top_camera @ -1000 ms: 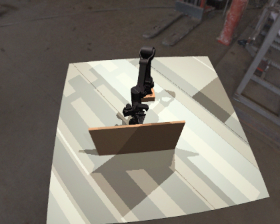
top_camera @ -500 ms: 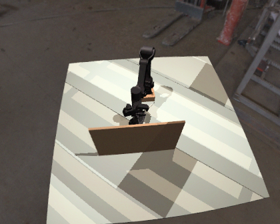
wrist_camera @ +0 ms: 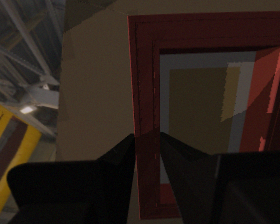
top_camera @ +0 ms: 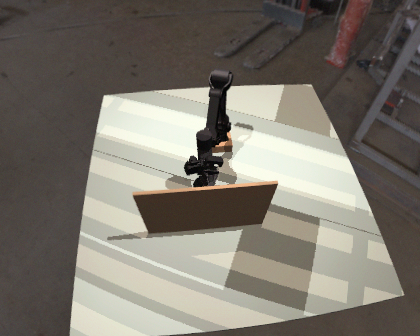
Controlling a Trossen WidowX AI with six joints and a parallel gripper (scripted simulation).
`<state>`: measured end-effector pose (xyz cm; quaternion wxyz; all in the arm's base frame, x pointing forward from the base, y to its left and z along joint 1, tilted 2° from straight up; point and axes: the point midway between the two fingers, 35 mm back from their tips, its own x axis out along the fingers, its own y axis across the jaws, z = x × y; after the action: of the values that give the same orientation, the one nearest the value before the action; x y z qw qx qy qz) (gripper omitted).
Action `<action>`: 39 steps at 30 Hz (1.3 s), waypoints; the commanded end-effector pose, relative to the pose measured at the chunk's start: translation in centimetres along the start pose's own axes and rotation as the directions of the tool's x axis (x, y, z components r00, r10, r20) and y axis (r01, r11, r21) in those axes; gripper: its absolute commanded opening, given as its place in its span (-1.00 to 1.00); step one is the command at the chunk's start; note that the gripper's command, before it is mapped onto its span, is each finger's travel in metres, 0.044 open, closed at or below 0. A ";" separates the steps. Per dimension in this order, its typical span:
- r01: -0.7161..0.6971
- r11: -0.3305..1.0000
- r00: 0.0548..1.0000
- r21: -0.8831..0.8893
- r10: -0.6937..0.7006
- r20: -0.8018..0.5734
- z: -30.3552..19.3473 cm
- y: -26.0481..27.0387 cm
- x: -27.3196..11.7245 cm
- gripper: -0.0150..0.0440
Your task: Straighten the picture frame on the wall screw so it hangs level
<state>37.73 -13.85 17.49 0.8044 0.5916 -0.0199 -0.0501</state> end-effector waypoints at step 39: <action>-0.009 1.000 1.000 -0.004 0.009 0.008 0.3 -0.6 0.1 -0.49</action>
<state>37.77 -14.32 17.00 0.8058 0.5896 -0.0255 -0.0485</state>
